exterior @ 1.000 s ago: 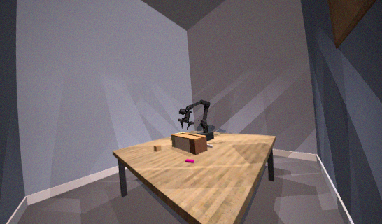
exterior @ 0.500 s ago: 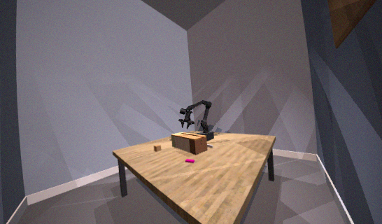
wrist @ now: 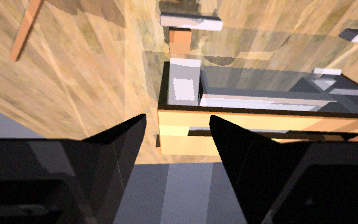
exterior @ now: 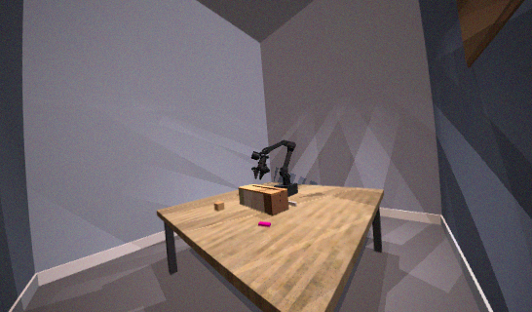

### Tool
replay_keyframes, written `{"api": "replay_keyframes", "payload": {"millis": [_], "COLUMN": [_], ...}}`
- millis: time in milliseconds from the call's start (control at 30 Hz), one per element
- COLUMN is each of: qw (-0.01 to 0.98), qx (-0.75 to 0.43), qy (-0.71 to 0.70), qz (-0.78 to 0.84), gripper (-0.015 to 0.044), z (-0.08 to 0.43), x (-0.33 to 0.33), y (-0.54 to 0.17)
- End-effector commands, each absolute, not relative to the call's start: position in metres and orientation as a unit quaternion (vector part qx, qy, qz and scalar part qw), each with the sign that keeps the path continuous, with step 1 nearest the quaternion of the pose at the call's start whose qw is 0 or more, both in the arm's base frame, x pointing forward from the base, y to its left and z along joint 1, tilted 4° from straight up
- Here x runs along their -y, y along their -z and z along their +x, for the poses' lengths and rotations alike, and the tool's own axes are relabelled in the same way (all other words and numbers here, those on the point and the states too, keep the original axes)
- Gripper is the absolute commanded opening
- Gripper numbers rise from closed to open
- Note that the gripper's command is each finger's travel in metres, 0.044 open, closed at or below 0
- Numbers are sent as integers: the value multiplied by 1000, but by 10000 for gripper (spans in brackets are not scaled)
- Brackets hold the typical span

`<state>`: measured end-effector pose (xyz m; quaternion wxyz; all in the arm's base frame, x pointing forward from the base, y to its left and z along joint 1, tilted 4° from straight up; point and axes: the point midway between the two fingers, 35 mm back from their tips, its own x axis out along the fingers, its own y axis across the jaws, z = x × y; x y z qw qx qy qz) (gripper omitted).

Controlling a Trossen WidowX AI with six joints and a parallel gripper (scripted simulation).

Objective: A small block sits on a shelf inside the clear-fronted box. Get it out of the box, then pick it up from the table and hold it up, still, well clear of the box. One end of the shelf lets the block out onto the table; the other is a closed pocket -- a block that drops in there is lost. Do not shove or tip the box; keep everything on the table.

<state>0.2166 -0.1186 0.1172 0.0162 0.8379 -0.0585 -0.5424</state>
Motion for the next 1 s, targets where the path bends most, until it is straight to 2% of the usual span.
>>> {"api": "replay_keyframes", "payload": {"millis": [0, 200, 967], "qw": [6, 6, 6], "qx": [61, 61, 61], "qy": [543, 543, 543], "qz": [837, 837, 837], "gripper": [285, 285, 285], "z": [218, 220, 220], "x": [119, 124, 127], "y": [-104, -23, 2]}}
